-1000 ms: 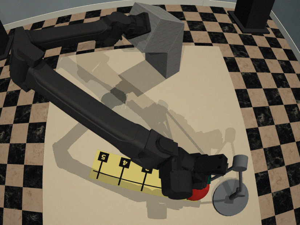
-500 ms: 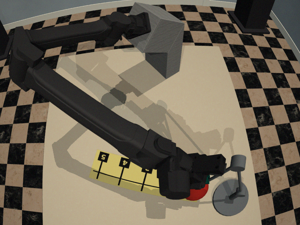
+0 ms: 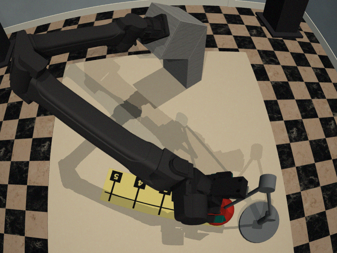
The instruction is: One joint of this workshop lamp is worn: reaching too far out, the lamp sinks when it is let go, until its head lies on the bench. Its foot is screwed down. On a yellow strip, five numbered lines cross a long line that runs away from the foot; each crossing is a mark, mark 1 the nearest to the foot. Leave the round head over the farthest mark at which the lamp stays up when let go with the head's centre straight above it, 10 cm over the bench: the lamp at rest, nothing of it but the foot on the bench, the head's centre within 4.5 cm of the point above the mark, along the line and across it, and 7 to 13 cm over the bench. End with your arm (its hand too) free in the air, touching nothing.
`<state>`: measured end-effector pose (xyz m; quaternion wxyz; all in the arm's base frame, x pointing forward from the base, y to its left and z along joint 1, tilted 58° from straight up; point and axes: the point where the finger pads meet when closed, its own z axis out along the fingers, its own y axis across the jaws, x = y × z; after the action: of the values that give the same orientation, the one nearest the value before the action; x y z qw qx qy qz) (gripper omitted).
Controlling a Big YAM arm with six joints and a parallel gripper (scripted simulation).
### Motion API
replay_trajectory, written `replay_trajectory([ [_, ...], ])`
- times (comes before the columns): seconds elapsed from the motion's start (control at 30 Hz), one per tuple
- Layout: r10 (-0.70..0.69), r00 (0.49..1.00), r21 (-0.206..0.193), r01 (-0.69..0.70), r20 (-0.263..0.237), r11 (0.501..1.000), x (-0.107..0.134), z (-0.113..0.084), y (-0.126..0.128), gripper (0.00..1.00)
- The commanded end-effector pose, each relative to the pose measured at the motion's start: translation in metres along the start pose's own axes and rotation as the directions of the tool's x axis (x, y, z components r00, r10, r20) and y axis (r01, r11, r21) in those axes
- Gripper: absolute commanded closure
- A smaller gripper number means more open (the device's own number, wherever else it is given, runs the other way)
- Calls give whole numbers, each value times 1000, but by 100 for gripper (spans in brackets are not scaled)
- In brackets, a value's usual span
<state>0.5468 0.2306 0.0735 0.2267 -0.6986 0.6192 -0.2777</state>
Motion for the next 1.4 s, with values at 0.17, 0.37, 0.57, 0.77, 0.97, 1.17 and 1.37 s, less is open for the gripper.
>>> replay_trajectory([
  [0.17,-11,999,12,11,31,1000,-20,-8,-2,0],
  [0.37,-9,1000,9,9,21,1000,-14,-6,-2,0],
  [0.57,-8,1000,6,8,14,1000,-9,-4,-1,0],
  [0.77,-10,1000,7,10,16,1000,-10,-5,-1,0],
  [0.97,-13,1000,7,13,19,1000,-13,-5,-1,0],
  [1.17,-15,1000,8,15,21,1000,-14,-6,0,0],
  [1.37,-15,1000,8,15,21,1000,-14,-6,0,0],
])
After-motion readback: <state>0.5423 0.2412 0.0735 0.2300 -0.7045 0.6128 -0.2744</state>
